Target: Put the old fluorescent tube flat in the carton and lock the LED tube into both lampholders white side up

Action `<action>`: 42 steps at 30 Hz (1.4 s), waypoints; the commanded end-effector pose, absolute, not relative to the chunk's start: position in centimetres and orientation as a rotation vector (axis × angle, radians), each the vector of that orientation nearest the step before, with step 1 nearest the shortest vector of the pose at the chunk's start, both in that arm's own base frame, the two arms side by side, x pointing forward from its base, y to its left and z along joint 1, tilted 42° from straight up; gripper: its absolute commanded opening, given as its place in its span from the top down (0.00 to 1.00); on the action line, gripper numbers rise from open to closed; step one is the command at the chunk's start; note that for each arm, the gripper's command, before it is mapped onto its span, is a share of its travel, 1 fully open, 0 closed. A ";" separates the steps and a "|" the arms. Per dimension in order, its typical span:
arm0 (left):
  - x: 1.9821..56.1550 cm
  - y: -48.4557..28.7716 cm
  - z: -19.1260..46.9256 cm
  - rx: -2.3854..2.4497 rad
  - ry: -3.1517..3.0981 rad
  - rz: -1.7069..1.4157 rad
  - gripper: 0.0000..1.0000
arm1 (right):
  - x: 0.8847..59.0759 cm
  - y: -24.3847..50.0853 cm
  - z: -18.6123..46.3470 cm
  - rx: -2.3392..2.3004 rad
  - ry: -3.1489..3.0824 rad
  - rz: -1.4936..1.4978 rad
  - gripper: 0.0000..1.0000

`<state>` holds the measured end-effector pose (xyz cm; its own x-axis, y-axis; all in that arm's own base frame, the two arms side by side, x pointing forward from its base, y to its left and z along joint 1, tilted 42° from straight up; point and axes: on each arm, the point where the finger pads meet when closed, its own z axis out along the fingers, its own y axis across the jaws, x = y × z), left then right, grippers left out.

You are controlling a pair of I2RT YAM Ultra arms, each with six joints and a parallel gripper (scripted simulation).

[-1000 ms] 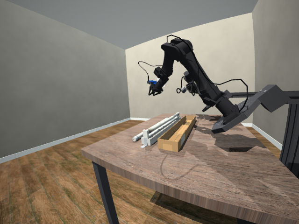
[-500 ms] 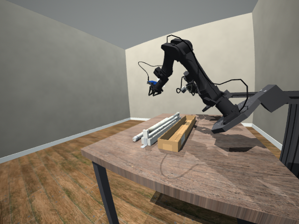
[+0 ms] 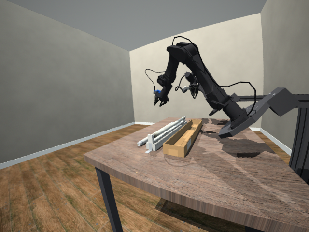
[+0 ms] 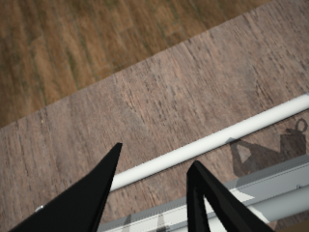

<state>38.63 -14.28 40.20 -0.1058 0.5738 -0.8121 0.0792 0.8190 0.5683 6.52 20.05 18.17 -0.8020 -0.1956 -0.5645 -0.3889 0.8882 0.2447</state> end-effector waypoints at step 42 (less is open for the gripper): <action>35.9 -3.9 25.8 1.722 1.993 0.572 0.51 | 24.4 30.6 15.5 -2.155 1.958 -0.469 0.51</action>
<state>36.71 -3.80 25.44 -0.1837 0.9800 -0.0759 0.7703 0.1915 0.6082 24.50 29.66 14.96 -0.0543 -0.9963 0.0664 -0.9195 0.0239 -0.3924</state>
